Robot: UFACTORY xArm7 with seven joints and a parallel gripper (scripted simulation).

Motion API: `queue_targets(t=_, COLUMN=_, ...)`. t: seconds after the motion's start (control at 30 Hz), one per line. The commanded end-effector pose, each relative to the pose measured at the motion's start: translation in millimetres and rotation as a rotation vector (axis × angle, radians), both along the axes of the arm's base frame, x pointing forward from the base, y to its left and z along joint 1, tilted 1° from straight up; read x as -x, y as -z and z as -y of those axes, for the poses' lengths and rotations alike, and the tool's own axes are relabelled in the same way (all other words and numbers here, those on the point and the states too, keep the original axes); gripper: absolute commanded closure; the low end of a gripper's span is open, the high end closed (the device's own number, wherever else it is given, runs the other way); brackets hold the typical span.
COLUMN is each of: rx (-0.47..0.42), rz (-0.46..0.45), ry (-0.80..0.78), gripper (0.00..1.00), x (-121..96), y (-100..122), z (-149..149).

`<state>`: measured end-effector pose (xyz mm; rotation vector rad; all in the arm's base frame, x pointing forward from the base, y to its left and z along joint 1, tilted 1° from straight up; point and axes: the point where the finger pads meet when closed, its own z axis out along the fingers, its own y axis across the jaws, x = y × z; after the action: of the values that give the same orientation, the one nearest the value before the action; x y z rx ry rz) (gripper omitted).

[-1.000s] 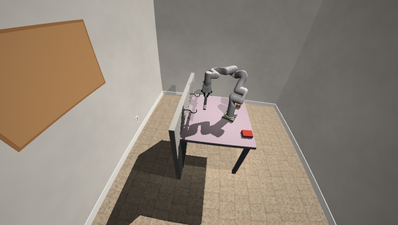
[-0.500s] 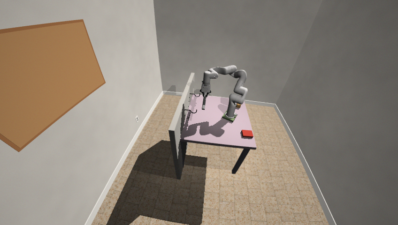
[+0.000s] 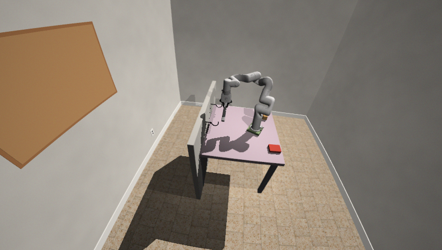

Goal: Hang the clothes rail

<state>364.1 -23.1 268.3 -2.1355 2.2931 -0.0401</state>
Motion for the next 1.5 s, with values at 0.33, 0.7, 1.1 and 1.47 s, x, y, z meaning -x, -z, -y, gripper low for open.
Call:
queue_targets(t=0.33, rx=-0.001, rz=0.003, ry=0.0, gripper=1.0, x=-26.7, y=-1.9, z=1.4)
queue_targets(t=0.7, rx=-0.001, rz=0.003, ry=0.0, gripper=1.0, x=-48.7, y=-2.4, z=3.0)
queue_targets(t=1.1, rx=-0.001, rz=0.003, ry=-0.001, gripper=1.0, x=-68.6, y=-2.9, z=4.4)
queue_targets(t=1.47, rx=-0.001, rz=0.003, ry=-0.001, gripper=1.0, x=-82.4, y=-3.2, z=5.3)
